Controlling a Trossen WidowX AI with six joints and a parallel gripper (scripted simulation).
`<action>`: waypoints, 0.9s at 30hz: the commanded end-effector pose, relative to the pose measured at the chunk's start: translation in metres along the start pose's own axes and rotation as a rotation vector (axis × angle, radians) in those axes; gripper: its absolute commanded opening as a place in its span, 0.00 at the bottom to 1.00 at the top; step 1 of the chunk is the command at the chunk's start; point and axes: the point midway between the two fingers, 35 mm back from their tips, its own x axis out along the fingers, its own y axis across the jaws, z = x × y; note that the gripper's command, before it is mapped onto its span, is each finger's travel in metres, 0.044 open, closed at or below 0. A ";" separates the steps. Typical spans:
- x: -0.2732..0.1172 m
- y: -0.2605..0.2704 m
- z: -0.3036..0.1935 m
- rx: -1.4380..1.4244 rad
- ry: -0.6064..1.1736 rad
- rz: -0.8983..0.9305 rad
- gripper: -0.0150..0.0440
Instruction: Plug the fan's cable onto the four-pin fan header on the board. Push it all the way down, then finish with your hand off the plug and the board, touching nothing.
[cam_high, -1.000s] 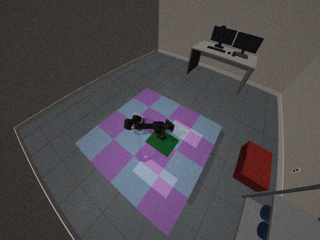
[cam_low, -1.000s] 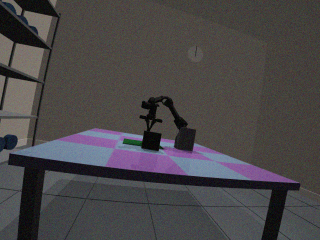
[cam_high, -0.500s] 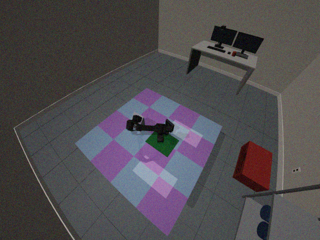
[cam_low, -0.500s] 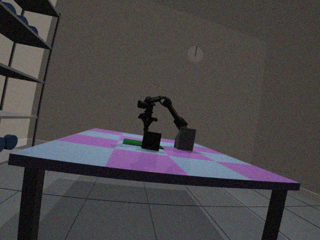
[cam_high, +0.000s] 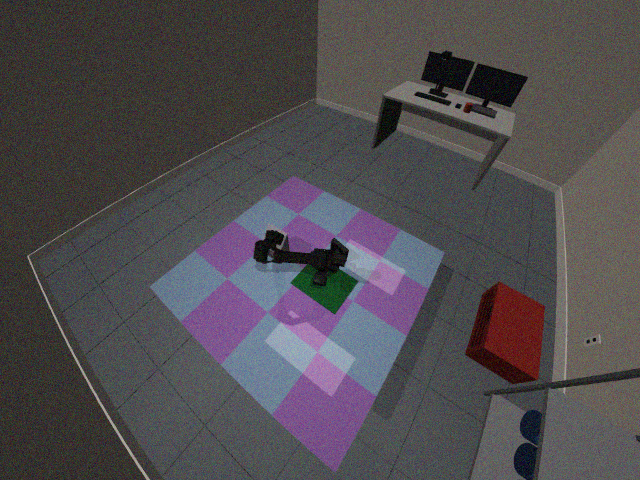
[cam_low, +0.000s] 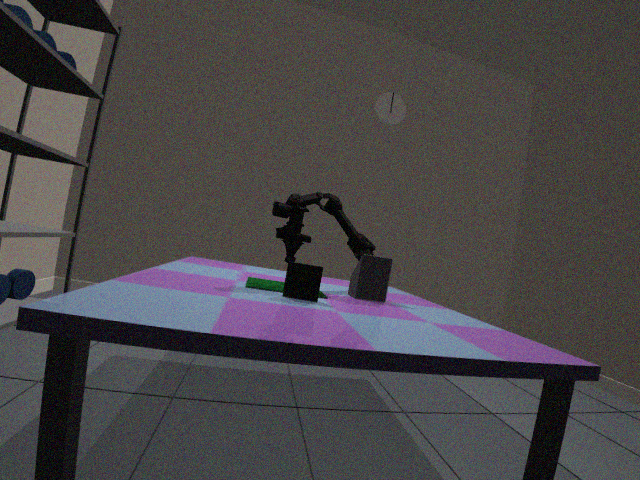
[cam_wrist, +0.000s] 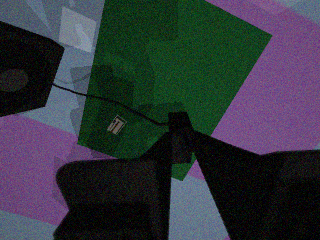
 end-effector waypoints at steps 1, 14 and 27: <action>0.005 0.004 0.000 0.007 -0.012 0.029 0.25; 0.021 0.014 0.002 0.029 -0.059 0.120 0.25; 0.035 0.022 0.005 0.049 -0.120 0.202 0.25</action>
